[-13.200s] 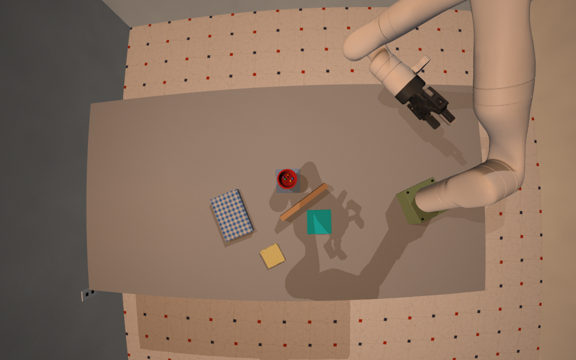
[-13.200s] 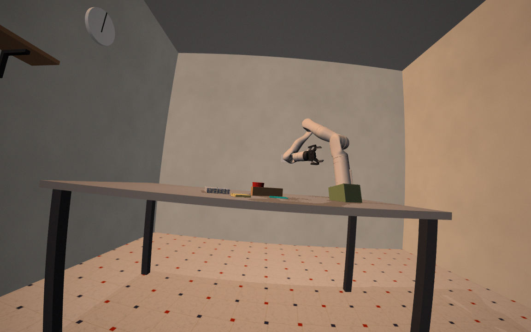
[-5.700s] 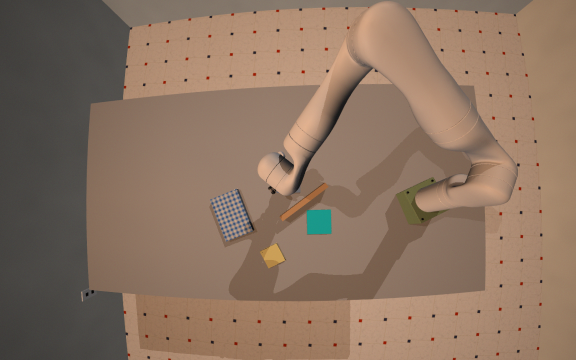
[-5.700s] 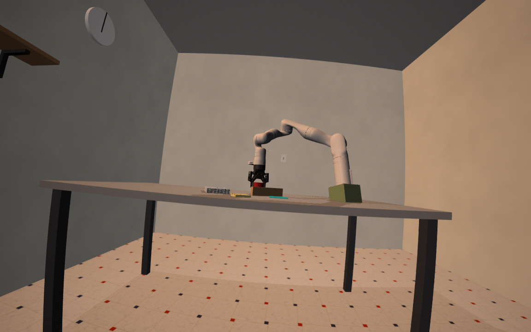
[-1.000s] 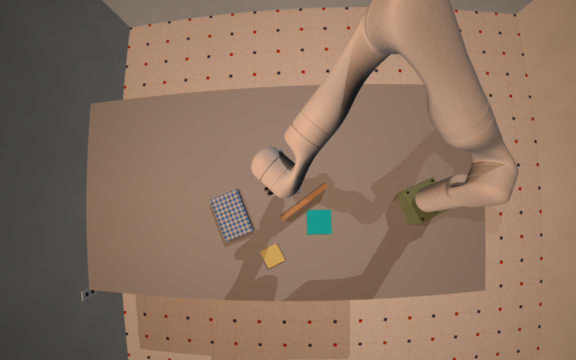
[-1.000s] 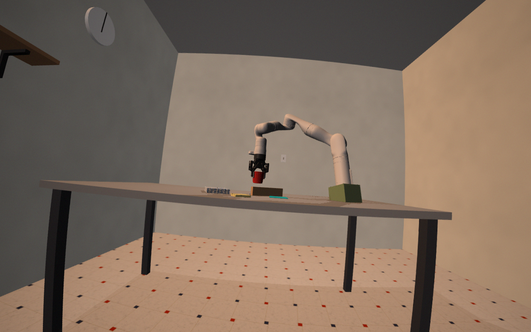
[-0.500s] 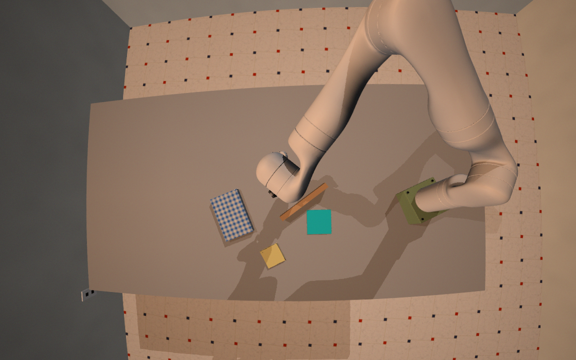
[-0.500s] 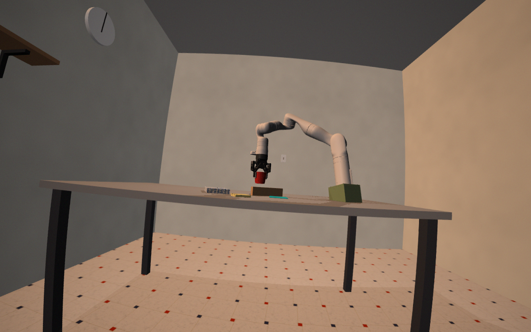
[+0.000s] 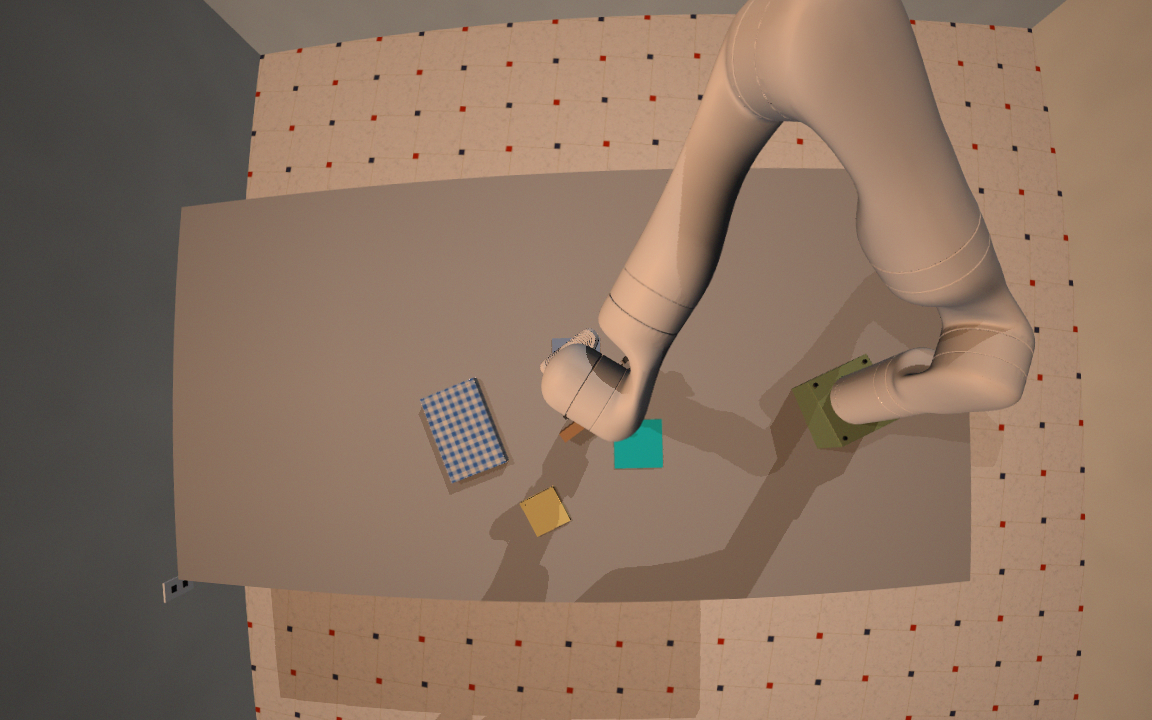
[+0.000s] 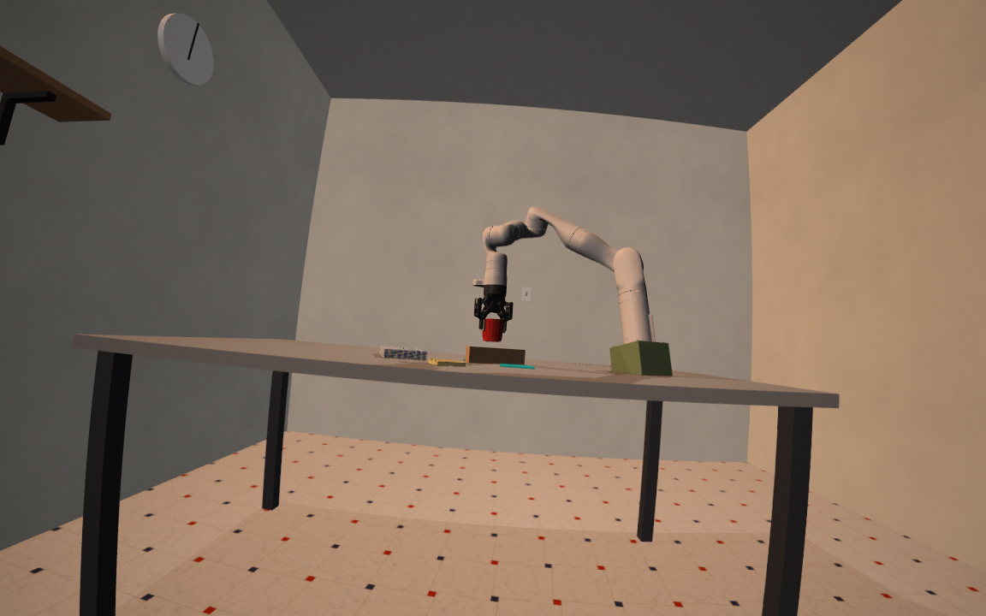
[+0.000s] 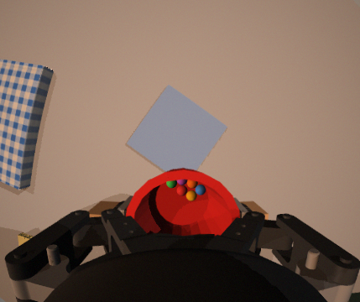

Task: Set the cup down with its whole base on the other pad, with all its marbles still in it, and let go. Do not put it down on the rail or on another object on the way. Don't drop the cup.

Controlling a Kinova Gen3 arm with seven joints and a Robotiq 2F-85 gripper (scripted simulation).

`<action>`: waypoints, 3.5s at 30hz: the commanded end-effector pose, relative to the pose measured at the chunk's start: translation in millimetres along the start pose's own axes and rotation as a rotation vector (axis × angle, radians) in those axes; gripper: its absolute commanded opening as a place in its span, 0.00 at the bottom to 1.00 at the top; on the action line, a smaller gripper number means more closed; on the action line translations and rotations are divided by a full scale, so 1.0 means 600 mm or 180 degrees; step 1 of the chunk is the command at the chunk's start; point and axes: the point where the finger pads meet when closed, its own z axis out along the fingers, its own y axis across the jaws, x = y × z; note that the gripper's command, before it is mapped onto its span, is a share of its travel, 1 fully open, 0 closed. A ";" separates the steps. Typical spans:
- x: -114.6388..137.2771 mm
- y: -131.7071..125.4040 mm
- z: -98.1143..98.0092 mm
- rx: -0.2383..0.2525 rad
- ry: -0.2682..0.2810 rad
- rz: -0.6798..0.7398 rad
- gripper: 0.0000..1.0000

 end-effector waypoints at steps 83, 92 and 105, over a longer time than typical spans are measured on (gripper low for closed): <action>-0.241 -0.001 0.032 0.0039 0.0023 -0.0079 0.83; -0.243 -0.006 0.067 0.0040 0.0023 -0.0077 0.83; -0.244 -0.012 0.092 0.0047 0.0025 -0.0069 0.83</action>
